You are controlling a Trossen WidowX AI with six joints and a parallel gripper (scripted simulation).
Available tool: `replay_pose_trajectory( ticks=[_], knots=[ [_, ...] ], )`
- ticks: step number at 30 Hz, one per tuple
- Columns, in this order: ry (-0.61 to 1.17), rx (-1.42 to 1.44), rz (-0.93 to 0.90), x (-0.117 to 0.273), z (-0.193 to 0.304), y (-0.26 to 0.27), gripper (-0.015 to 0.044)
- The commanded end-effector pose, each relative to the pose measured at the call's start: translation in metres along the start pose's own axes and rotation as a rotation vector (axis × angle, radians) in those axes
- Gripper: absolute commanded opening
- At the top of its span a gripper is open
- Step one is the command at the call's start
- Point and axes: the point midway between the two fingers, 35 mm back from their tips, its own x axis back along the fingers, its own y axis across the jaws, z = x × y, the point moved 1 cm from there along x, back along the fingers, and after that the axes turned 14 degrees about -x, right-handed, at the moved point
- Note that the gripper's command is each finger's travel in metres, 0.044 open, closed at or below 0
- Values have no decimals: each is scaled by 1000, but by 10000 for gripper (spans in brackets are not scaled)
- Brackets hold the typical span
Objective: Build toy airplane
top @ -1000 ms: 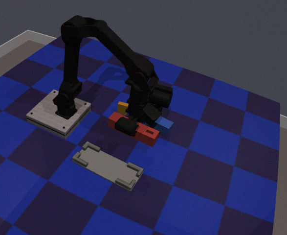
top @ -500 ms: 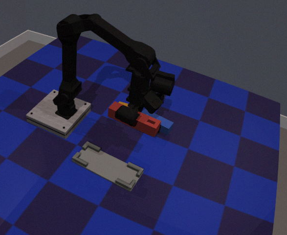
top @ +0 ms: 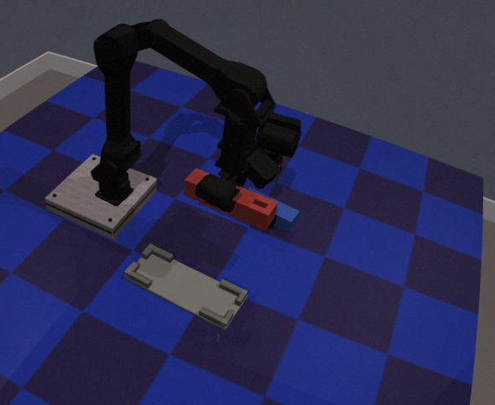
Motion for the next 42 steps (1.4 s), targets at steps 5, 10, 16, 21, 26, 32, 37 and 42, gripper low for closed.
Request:
replay_pose_trajectory(
  ticks=[5,10,16,21,26,32,37,42],
  knots=[
    [0,-10,-1,-11,-10,-21,0],
    [0,-16,0,-18,-15,-35,0],
    [-1,-23,2,-27,-20,-52,0],
    [-1,-29,3,-34,-23,-67,0],
    [-1,-35,4,-41,-25,-82,0],
    [-1,-42,6,-49,-26,-100,0],
    [-1,-48,7,-56,-26,-115,0],
    [-1,-53,8,-62,-25,-128,0]
  ],
)
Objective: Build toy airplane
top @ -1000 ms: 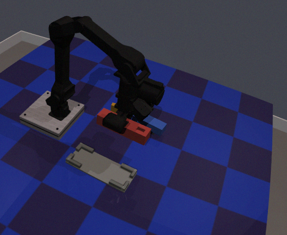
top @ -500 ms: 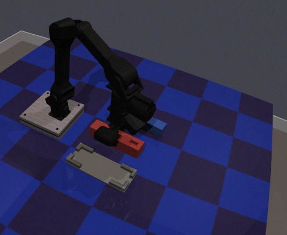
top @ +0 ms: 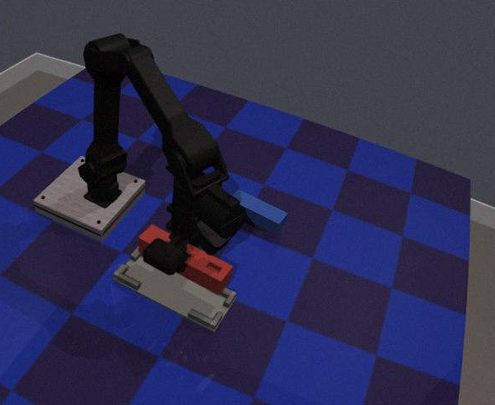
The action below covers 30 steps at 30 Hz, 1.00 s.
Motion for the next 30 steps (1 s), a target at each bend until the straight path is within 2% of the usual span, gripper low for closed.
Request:
replay_pose_trajectory(
  ticks=[1,2,9,10,30],
  knots=[
    [4,-1,-1,-6,1,-9,0],
    [4,-1,-1,-6,1,-9,0],
    [4,-1,-1,-6,1,-9,184],
    [4,-1,-1,-6,1,-9,195],
    [4,-1,-1,-13,1,-9,195]
  ],
)
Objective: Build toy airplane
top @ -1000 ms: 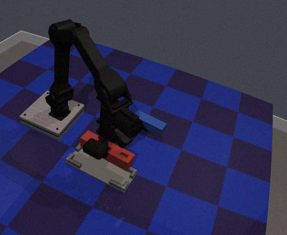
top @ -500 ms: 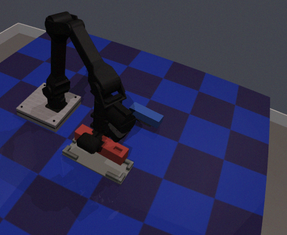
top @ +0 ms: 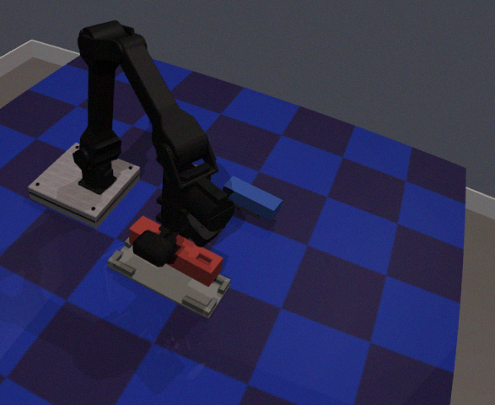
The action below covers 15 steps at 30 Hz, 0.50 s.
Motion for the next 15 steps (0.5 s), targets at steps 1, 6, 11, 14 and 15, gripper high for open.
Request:
replay_pose_trajectory(
  ticks=[1,6,11,14,15],
  knots=[
    [4,3,0,-7,1,0,195],
    [4,3,0,-15,1,0,195],
    [4,3,0,-23,1,0,195],
    [4,3,0,-28,1,0,195],
    [4,3,0,-30,1,0,195]
  ],
)
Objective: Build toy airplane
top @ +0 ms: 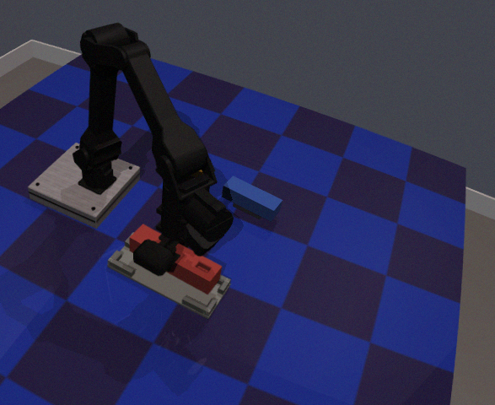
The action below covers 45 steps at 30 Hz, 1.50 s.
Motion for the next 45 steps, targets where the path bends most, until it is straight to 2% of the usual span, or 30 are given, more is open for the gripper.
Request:
replay_pose_trajectory(
  ticks=[1,10,15,20,35,36,45],
  knots=[
    [4,3,-1,-9,2,0,195],
    [4,3,0,-16,2,0,195],
    [3,0,0,-13,1,0,161],
    [3,0,0,-13,1,0,30],
    [3,0,0,-13,1,0,424],
    [3,0,0,-13,1,0,440],
    [3,-1,0,-12,1,0,440]
  ],
)
